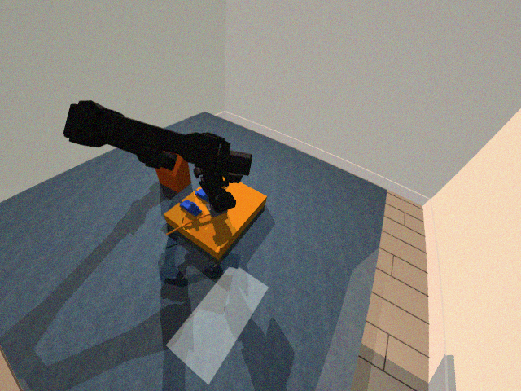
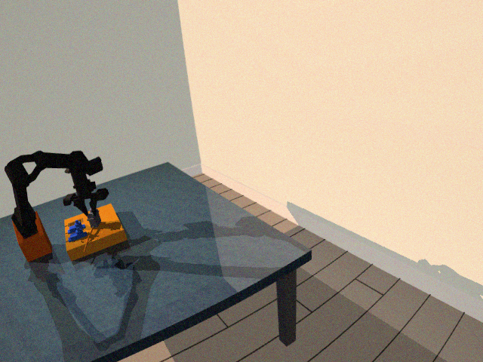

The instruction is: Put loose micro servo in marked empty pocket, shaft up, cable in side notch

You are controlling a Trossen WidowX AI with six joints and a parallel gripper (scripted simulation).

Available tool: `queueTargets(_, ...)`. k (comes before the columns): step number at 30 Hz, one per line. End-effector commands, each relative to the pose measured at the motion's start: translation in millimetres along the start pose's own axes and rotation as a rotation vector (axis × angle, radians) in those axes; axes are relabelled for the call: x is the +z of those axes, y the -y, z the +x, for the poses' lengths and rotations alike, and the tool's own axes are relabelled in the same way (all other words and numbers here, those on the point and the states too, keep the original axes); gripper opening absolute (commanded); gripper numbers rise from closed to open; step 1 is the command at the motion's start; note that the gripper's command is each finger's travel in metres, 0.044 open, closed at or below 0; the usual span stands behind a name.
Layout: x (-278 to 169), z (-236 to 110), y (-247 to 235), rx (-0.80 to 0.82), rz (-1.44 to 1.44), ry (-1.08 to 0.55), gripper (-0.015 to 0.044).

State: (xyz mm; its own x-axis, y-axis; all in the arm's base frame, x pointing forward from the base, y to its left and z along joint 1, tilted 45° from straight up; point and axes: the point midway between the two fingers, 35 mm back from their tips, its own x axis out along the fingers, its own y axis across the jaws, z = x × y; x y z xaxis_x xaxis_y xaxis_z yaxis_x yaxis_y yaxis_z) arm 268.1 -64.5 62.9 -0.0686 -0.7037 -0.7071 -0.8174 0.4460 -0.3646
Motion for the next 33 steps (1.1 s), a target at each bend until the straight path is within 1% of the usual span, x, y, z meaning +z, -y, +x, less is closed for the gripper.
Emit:
queueTargets(1, 0.7, -17.4, -0.2, -0.007, 0.004, 0.011, 0.0000)
queueTargets(4, -1.4, -24.4, -2.2, -0.007, 0.004, 0.011, 0.0000)
queueTargets(16, -2.1, -24.6, -4.1, -0.007, 0.003, 0.010, 0.0000)
queueTargets(26, 14.9, -24.9, 3.5, -0.007, 0.004, 0.011, 0.0000)
queueTargets(33, 35.2, -25.1, -6.2, -0.007, 0.004, 0.013, 0.0000)
